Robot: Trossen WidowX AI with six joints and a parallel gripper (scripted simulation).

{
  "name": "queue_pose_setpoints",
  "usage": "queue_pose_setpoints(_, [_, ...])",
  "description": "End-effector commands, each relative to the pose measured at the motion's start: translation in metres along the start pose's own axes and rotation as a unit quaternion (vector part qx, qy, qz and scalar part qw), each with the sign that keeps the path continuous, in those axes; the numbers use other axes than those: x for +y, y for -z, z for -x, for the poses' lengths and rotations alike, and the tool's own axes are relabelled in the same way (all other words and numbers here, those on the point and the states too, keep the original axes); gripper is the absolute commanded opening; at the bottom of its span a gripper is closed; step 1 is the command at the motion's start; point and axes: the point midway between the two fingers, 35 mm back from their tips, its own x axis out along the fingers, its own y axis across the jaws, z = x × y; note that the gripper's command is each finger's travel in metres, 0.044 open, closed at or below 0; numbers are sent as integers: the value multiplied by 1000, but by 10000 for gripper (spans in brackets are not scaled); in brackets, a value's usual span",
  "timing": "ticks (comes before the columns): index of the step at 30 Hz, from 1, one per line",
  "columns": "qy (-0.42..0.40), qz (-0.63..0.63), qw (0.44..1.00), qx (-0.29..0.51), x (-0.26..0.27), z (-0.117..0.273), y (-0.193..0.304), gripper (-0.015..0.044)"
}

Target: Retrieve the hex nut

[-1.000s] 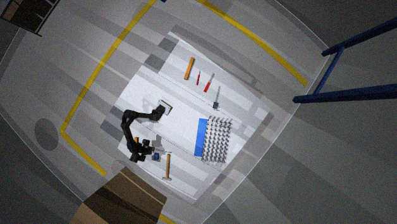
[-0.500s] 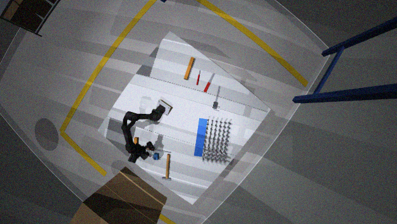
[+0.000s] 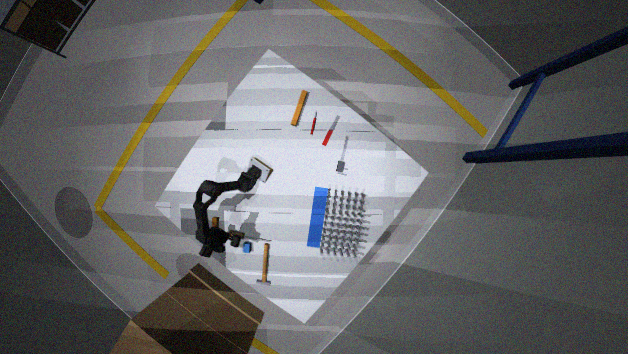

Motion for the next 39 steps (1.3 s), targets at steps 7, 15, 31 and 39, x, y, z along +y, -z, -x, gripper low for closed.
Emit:
queue_pose_setpoints(7, [-59, -606, 790, 70, -4, 8, -9, 440])
queue_pose_setpoints(15, [-59, -666, 740, 80, -4, 8, -10, 440])
queue_pose_setpoints(31, [-59, -666, 740, 80, -4, 8, -10, 361])
queue_pose_setpoints(39, [-59, -666, 740, 80, -4, 8, -10, 280])
